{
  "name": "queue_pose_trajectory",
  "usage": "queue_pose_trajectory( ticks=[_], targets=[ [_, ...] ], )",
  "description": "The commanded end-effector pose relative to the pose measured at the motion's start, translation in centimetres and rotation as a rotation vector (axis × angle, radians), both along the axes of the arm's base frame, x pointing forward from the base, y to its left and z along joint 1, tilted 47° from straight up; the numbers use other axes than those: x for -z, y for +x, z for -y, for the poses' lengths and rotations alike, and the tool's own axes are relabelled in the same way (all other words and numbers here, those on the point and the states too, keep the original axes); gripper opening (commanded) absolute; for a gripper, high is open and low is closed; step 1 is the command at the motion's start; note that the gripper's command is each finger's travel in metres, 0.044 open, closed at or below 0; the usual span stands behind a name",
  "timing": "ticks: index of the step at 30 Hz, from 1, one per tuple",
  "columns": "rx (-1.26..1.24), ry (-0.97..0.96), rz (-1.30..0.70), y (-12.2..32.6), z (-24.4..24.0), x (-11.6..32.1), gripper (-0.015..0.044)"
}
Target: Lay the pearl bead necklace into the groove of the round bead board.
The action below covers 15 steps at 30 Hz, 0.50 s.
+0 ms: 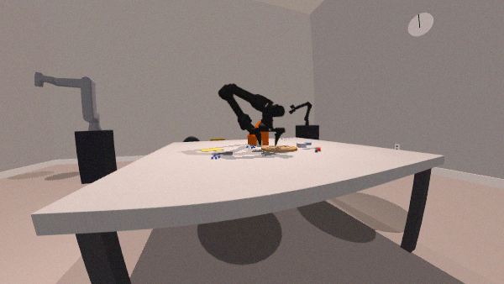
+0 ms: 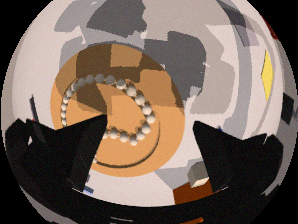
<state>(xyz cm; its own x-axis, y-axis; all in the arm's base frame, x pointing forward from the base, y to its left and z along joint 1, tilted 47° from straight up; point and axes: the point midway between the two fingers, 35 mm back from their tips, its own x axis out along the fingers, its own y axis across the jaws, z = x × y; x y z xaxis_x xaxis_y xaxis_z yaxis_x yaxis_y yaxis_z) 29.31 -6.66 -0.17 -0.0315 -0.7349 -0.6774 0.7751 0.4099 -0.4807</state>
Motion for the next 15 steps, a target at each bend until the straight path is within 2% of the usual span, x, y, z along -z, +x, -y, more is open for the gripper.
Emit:
queue_pose_trajectory(
  ticks=[1,2,4,10,14,15],
  targets=[
    [0.003,0.002,0.000,0.0,0.0,0.0,0.0440],
    [0.003,0.002,0.000,0.0,0.0,0.0,0.0440],
    [0.037,0.001,0.038,0.0,-0.4,-0.1,0.0387],
    [0.304,-0.010,0.326,-0.2,-3.1,-1.3,0.0230],
    [0.313,-0.010,0.335,-0.2,-3.2,-1.3,0.0125],
    [0.313,-0.010,0.335,-0.2,-3.2,-1.3,0.0120]
  ],
)
